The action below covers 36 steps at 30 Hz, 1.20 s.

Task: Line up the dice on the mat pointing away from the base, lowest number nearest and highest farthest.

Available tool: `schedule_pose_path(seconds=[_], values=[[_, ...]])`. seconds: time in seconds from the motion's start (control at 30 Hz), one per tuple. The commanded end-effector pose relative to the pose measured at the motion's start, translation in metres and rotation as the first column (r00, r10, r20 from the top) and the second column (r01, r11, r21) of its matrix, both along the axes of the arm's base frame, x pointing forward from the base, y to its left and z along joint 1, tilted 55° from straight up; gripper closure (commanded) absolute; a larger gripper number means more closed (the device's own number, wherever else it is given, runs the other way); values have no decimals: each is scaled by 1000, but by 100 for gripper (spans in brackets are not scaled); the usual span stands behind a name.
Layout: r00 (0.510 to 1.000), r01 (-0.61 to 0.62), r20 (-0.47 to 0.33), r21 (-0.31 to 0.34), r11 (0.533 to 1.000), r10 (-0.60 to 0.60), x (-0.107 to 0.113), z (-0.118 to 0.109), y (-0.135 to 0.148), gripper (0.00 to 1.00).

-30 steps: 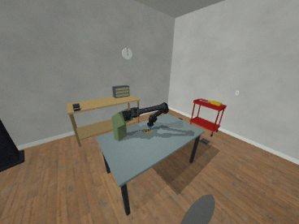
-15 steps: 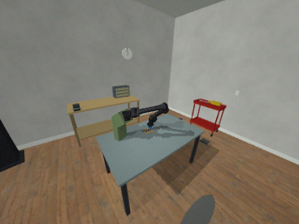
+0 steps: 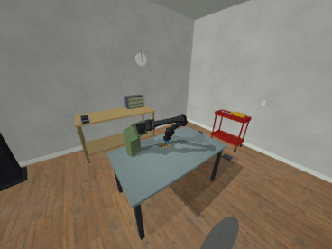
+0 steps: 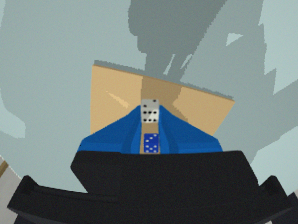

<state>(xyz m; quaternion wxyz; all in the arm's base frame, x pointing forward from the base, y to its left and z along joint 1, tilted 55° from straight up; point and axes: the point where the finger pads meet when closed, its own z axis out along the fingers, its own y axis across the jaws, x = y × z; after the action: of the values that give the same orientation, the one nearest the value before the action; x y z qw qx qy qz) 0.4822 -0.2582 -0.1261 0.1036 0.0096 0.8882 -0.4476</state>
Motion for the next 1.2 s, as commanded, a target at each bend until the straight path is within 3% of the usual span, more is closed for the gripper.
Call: schedule_pose_path(seconds=[0.0, 0.37, 0.87, 1.17], values=[[1000, 10, 15, -4, 1000, -9, 2, 2, -9, 89], [1000, 10, 15, -4, 1000, -9, 2, 2, -9, 89], [1000, 10, 15, -4, 1000, -10, 2, 2, -9, 70], [1000, 10, 16, -4, 1000, -10, 2, 2, -9, 70]])
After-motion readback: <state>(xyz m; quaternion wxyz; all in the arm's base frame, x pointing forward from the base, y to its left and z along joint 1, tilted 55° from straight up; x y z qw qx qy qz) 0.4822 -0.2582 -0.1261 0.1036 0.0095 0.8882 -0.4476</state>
